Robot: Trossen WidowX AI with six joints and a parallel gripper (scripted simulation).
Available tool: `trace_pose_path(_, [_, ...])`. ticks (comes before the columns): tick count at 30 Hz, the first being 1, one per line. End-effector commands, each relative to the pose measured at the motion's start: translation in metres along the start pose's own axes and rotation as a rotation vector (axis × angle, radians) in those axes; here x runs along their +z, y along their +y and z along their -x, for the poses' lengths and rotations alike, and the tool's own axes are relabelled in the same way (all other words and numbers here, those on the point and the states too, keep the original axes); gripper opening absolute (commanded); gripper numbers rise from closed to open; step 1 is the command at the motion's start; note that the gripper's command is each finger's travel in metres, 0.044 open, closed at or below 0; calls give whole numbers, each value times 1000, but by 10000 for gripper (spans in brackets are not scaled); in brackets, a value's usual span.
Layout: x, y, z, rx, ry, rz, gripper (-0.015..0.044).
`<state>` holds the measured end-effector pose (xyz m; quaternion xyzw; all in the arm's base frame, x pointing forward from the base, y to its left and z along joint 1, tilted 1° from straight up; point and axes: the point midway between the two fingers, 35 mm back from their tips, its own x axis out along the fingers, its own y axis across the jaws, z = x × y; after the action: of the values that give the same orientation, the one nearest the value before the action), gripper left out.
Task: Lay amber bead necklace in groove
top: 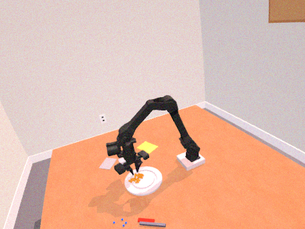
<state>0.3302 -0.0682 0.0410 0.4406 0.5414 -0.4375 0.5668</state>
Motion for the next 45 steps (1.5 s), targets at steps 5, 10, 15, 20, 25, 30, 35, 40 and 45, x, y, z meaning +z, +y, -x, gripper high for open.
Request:
trace_pose_path(5, [0, -1, -11, 1, 2, -8, 120])
trace_pose_path(10, [0, -1, -9, -3, 1, -1, 15])
trace_pose_path(15, [0, -1, -9, -3, 1, -1, 0])
trace_pose_path(20, [0, -1, -9, -3, 1, -1, 0])
trace_pose_path(25, [0, -1, -9, -3, 1, -1, 0])
trace_pose_path(30, [0, -1, -9, -3, 1, -1, 0])
trace_pose_path(35, [0, -1, -9, -3, 1, -1, 0])
trace_pose_path(40, [0, -1, -9, -3, 1, -1, 0])
trace_pose_path(45, [0, -1, -5, -1, 2, -5, 0])
